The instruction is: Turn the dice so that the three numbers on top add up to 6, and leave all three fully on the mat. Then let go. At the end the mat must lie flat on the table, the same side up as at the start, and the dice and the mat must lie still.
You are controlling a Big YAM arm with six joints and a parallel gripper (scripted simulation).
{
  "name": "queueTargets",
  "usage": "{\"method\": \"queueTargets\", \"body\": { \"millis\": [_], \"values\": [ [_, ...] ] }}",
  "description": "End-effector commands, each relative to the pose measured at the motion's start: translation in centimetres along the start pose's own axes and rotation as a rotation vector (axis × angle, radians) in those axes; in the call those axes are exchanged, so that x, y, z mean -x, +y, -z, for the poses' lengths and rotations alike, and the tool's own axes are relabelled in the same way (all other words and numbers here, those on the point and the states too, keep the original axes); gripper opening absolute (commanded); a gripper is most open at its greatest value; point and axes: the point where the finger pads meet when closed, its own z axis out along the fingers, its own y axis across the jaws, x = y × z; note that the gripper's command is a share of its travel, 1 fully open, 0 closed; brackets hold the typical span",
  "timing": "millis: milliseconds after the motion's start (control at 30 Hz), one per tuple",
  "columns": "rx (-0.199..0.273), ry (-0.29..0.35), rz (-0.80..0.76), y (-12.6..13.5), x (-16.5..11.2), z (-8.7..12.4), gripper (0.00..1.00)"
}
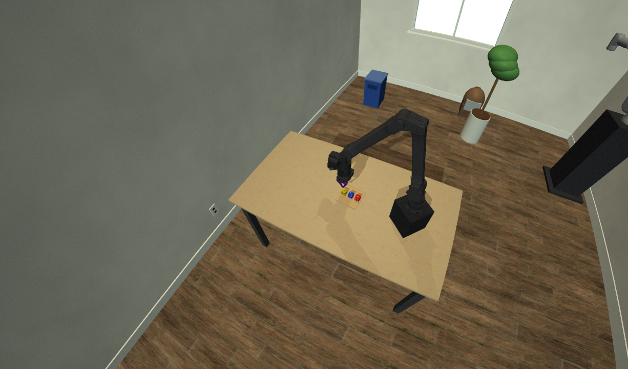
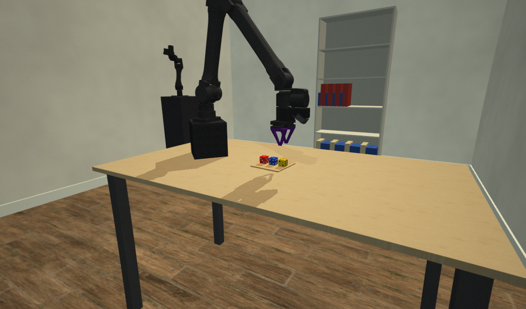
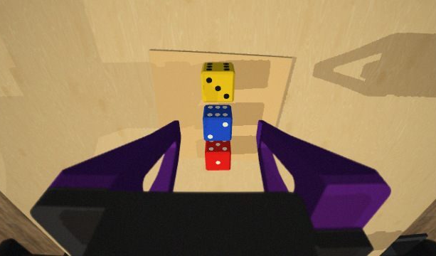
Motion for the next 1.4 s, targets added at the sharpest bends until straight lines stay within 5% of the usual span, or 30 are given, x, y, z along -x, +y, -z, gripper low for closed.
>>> {"method": "queueTargets", "body": {
  "millis": [0, 733, 1367],
  "values": [
    [0.001, -0.018, 0.0, 0.3, 1.3, 0.8, 1.0],
    [0.001, -0.041, 0.0, 0.3, 1.8, 1.6, 1.0],
    [0.002, -0.07, 0.0, 0.4, 2.6, 9.7, 1.0]
  ]
}}
